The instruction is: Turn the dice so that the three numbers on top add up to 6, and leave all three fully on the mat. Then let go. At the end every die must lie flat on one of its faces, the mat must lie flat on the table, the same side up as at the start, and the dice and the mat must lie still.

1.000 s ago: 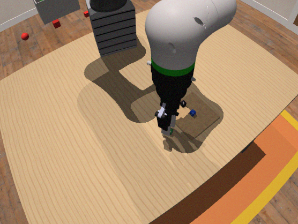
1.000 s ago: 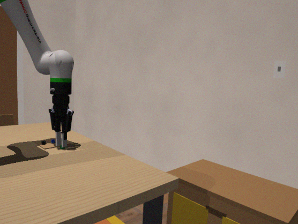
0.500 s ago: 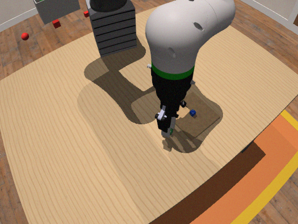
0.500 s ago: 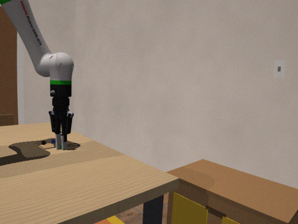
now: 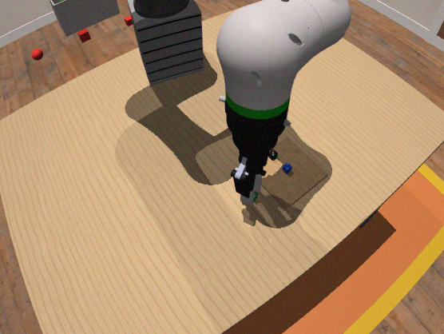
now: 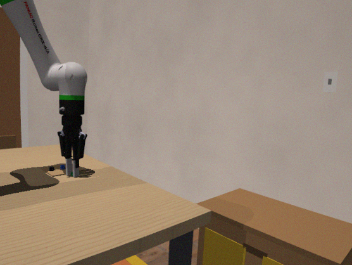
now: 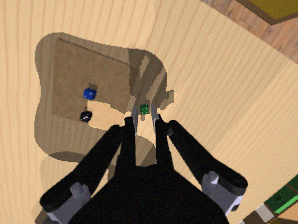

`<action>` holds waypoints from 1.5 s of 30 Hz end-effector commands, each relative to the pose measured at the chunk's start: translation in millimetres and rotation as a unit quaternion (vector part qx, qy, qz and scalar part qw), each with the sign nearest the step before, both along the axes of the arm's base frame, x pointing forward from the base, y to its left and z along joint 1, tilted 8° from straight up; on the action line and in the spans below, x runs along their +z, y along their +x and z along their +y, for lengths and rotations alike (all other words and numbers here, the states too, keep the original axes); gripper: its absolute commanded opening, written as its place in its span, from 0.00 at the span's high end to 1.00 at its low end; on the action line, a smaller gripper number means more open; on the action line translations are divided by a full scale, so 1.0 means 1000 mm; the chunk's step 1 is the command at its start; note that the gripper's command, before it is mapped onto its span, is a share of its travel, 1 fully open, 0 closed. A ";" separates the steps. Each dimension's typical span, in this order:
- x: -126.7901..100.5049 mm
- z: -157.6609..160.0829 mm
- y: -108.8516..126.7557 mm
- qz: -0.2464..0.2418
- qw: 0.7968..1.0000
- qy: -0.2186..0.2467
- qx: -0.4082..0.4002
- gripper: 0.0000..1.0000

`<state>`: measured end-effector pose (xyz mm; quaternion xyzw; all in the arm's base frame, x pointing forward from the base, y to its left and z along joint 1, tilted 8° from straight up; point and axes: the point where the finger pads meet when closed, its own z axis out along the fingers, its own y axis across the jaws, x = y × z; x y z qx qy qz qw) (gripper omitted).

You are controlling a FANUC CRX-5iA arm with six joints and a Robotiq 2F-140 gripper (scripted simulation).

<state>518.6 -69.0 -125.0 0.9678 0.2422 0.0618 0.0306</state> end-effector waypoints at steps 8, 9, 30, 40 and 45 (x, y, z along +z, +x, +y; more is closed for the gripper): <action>0.000 0.000 0.000 0.000 1.000 0.000 0.000 0.81; 0.000 0.000 0.000 0.000 1.000 0.000 0.000 0.81; 0.000 0.000 0.000 0.000 1.000 0.000 0.000 0.93; 0.000 0.000 0.000 0.000 1.000 0.000 0.000 0.93; 0.000 0.000 0.000 0.000 1.000 0.000 0.000 0.93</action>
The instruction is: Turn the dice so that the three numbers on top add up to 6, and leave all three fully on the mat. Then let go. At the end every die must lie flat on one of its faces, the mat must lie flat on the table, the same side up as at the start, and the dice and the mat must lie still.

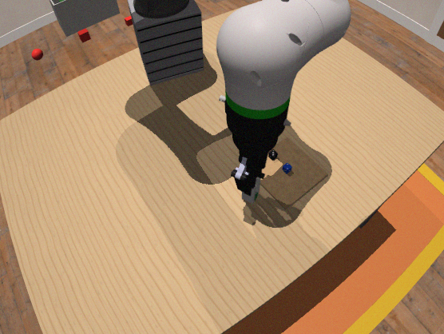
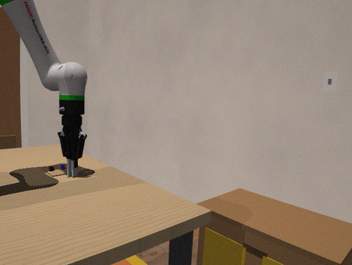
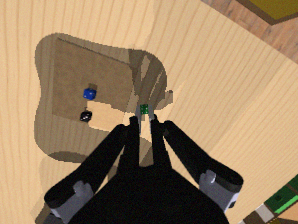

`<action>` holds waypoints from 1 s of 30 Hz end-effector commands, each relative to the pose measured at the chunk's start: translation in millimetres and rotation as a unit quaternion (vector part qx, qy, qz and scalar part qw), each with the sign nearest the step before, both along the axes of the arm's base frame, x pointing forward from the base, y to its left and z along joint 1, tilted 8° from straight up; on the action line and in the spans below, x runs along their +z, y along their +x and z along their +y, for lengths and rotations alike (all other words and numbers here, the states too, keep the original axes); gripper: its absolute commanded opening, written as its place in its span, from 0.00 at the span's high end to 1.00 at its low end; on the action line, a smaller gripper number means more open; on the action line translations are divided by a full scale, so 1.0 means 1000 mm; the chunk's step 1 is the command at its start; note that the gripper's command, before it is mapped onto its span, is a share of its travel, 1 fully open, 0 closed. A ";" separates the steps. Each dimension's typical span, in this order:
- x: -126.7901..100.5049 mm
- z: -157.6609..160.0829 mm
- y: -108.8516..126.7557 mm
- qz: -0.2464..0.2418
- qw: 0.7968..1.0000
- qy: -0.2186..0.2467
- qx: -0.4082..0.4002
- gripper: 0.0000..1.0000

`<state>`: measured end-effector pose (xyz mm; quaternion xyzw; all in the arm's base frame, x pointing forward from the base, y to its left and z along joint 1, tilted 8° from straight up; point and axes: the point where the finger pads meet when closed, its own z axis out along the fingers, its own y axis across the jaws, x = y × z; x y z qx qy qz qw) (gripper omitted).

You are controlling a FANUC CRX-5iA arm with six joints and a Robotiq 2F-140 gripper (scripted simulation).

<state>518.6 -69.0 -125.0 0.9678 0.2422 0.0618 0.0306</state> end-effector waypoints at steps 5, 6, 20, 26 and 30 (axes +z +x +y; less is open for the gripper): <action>0.000 0.000 0.000 0.000 1.000 0.000 0.000 0.93; 0.000 0.000 0.000 0.000 1.000 0.000 0.000 0.93; 0.033 0.001 -0.004 0.000 1.000 0.000 0.000 0.93; 0.077 0.002 -0.010 0.000 1.000 0.000 0.000 0.93; 0.095 0.003 -0.013 0.000 1.000 0.000 0.000 0.93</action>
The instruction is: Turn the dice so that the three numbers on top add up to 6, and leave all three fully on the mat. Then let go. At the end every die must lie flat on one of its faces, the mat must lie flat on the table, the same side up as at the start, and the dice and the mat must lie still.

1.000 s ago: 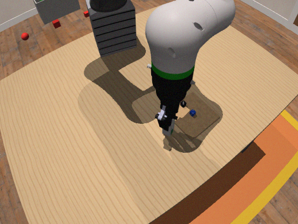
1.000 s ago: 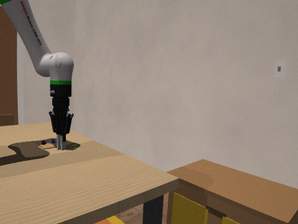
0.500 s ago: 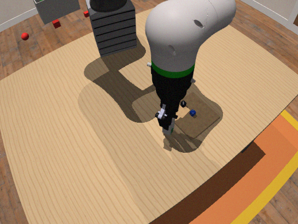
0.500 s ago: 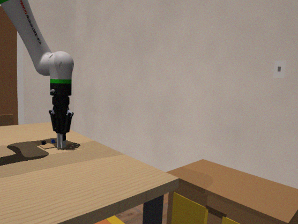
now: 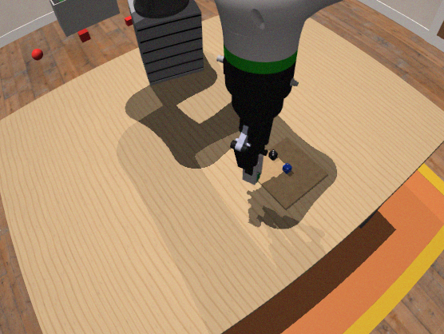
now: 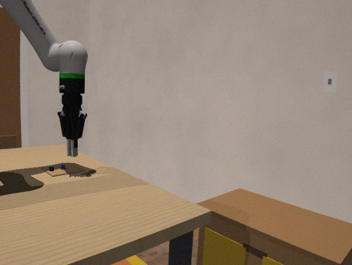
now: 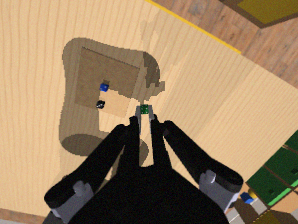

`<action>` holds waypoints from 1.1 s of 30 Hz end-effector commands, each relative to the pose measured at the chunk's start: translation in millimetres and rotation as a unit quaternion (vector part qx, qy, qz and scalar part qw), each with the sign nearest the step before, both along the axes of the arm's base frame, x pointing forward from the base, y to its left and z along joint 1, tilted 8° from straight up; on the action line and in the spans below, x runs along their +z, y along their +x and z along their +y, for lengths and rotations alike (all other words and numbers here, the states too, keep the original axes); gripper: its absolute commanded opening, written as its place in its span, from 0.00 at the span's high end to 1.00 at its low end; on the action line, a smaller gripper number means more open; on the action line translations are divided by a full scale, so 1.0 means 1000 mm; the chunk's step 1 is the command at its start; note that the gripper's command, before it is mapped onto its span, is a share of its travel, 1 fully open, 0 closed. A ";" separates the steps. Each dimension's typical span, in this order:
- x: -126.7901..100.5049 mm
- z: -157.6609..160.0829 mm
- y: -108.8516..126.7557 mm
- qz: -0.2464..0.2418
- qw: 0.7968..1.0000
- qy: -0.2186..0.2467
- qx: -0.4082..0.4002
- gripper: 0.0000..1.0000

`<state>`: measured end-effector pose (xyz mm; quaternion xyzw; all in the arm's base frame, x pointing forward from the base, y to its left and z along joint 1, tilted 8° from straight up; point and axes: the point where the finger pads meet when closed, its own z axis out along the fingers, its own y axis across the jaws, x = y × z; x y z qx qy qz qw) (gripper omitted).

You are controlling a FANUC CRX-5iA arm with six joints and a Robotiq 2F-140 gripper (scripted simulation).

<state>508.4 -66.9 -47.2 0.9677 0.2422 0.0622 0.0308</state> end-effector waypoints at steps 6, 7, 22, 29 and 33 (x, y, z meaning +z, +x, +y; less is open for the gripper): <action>0.021 0.001 -0.003 0.000 1.000 0.000 0.000 0.93; 0.021 0.001 -0.003 0.000 1.000 0.000 0.000 0.93; 0.020 0.023 0.001 0.005 0.993 -0.016 0.120 0.93; 0.018 0.047 0.004 0.009 0.970 -0.032 0.241 0.93; 0.017 0.060 0.006 0.011 0.950 -0.041 0.308 0.93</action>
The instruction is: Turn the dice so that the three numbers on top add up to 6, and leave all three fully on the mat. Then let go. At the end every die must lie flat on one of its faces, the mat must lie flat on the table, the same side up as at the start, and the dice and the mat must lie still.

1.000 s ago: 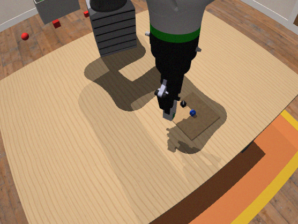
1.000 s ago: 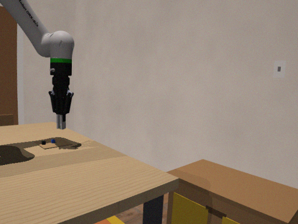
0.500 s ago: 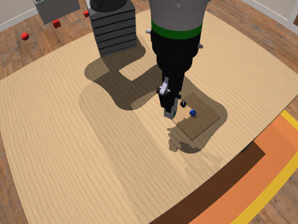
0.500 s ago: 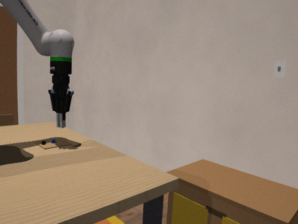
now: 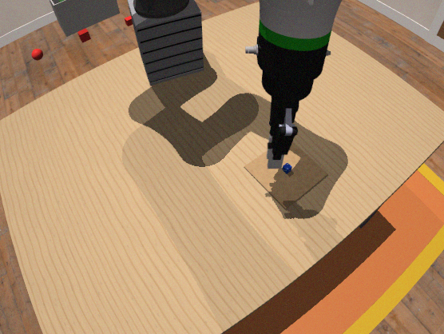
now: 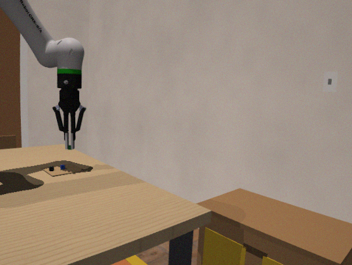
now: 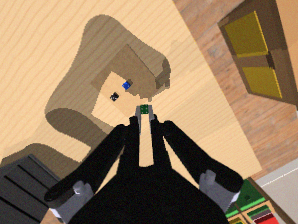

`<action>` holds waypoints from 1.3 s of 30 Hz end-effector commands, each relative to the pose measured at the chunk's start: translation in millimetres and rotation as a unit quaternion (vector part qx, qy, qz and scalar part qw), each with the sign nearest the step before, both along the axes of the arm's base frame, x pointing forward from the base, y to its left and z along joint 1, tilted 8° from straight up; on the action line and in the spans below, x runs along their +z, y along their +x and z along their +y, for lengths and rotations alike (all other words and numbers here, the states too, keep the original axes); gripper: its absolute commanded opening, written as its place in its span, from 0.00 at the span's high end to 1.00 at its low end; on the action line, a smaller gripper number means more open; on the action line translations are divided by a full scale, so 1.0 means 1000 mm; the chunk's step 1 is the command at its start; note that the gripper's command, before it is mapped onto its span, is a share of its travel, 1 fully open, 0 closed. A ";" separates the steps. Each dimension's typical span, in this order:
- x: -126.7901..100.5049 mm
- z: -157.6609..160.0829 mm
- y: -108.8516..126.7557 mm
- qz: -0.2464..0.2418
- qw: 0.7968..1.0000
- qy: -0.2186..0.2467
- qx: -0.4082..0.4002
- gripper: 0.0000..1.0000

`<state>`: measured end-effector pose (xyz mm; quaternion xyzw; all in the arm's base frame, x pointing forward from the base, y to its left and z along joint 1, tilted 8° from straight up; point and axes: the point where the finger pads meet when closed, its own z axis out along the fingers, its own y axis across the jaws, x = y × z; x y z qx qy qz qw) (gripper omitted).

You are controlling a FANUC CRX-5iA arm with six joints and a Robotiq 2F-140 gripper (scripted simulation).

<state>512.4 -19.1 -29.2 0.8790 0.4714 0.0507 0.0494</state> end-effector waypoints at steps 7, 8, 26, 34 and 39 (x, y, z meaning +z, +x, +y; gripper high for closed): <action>-0.002 0.027 0.003 0.007 0.989 -0.014 0.144 0.93; -0.002 0.039 0.003 0.009 0.979 -0.022 0.203 0.93; -0.006 0.096 0.003 0.019 0.878 -0.059 0.475 0.93; -0.008 0.122 0.000 0.022 0.806 -0.075 0.586 0.93; -0.009 0.137 -0.002 0.024 0.756 -0.084 0.649 0.93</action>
